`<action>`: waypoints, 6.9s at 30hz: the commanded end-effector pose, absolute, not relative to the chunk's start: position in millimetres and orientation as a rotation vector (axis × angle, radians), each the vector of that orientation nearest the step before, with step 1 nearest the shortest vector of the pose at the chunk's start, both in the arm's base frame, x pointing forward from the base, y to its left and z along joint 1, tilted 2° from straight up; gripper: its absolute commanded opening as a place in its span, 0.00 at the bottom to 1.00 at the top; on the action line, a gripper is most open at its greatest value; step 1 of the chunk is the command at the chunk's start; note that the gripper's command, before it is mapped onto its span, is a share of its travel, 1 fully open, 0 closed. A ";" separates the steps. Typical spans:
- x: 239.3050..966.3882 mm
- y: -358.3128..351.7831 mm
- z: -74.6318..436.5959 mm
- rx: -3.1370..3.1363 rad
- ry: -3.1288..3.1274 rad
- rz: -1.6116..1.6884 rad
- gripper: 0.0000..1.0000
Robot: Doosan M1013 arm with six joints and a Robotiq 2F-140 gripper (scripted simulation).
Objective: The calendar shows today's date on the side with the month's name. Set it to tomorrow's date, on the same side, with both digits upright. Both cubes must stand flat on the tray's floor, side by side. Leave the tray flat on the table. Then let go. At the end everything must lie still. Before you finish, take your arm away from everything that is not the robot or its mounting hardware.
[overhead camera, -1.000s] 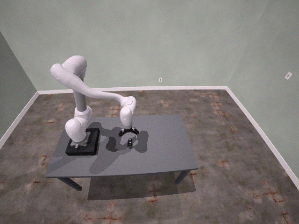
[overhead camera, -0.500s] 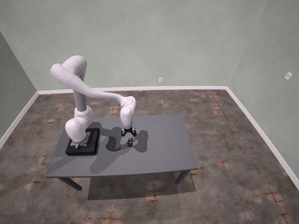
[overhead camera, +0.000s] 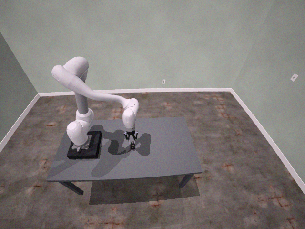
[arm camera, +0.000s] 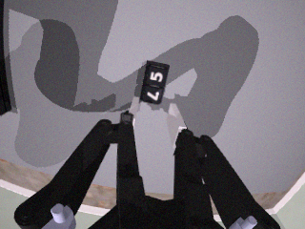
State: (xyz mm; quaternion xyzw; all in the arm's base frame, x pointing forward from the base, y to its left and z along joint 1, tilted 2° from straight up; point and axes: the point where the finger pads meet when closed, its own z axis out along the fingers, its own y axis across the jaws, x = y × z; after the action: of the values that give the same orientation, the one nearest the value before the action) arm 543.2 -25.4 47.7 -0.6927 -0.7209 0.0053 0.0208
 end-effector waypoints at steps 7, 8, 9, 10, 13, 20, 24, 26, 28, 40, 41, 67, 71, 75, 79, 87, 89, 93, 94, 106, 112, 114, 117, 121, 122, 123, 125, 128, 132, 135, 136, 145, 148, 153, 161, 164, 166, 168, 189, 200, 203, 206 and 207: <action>543.2 -25.4 47.8 -2.148 -2.235 0.016 0.29; 543.2 -25.4 47.8 -2.148 -2.235 0.016 0.29; 543.2 -25.4 47.8 -2.148 -2.235 0.016 0.29; 543.2 -25.4 47.8 -2.148 -2.235 0.016 0.29; 543.2 -25.4 47.8 -2.148 -2.235 0.016 0.29; 543.2 -25.3 46.7 -2.148 -2.235 0.016 0.29; 543.1 -25.3 45.8 -2.148 -2.235 0.016 0.29; 543.1 -25.3 44.6 -2.148 -2.235 0.017 0.29; 543.0 -25.2 43.0 -2.148 -2.235 0.017 0.29; 542.6 -24.8 30.6 -2.148 -2.235 0.017 0.29; 542.5 -24.8 29.0 -2.148 -2.235 0.017 0.29; 541.4 -23.8 -1.9 -2.148 -2.235 0.017 0.29; 541.3 -23.8 -3.5 -2.148 -2.235 0.017 0.29; 541.3 -23.7 -3.9 -2.148 -2.235 0.017 0.29; 541.3 -23.7 -4.2 -2.148 -2.235 0.017 0.29; 541.3 -23.7 -4.2 -2.148 -2.235 0.017 0.29; 541.3 -23.7 -4.2 -2.148 -2.235 0.017 0.29; 541.3 -23.7 -4.2 -2.148 -2.235 0.017 0.29; 541.3 -23.7 -4.2 -2.148 -2.235 0.017 0.29; 541.3 -23.7 -4.2 -2.148 -2.235 0.017 0.29; 541.3 -23.7 -4.2 -2.148 -2.235 0.017 0.29; 541.3 -23.7 -4.2 -2.148 -2.235 0.017 0.29; 541.3 -23.7 -4.4 -2.148 -2.235 0.017 0.29; 541.2 -23.7 -6.9 -2.148 -2.235 0.017 0.29; 541.2 -23.7 -7.9 -2.148 -2.235 0.017 0.29; 541.2 -23.7 -7.9 -2.148 -2.235 0.017 0.29; 541.1 -23.6 -9.2 -2.148 -2.235 0.017 0.29; 540.9 -23.5 -14.0 -2.148 -2.235 0.017 0.29; 540.6 -23.4 -21.4 -2.148 -2.235 0.017 0.29; 540.5 -23.3 -26.6 -2.148 -2.235 0.017 0.29; 540.4 -23.2 -28.2 -2.148 -2.235 0.017 0.29; 540.2 -23.1 -34.1 -2.148 -2.235 0.017 0.29; 540.2 -23.1 -34.3 -2.148 -2.235 0.017 0.29; 540.2 -23.1 -34.3 -2.148 -2.235 0.017 0.29; 540.2 -23.1 -34.3 -2.148 -2.235 0.017 0.29; 540.2 -23.1 -34.3 -2.148 -2.235 0.017 0.29; 540.2 -23.1 -34.3 -2.148 -2.235 0.017 0.29; 540.2 -23.1 -34.3 -2.148 -2.235 0.017 0.29; 540.2 -23.1 -34.3 -2.148 -2.235 0.017 0.17; 540.2 -23.1 -34.3 -2.148 -2.235 0.017 0.17; 540.2 -23.1 -34.3 -2.148 -2.235 0.017 0.17; 540.2 -23.1 -34.3 -2.148 -2.235 0.017 0.17; 540.2 -23.1 -34.3 -2.148 -2.235 0.017 0.17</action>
State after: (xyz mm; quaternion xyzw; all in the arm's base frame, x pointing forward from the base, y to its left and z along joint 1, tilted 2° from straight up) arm 540.2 -23.2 -34.3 -0.6928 -0.7208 0.0055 0.0207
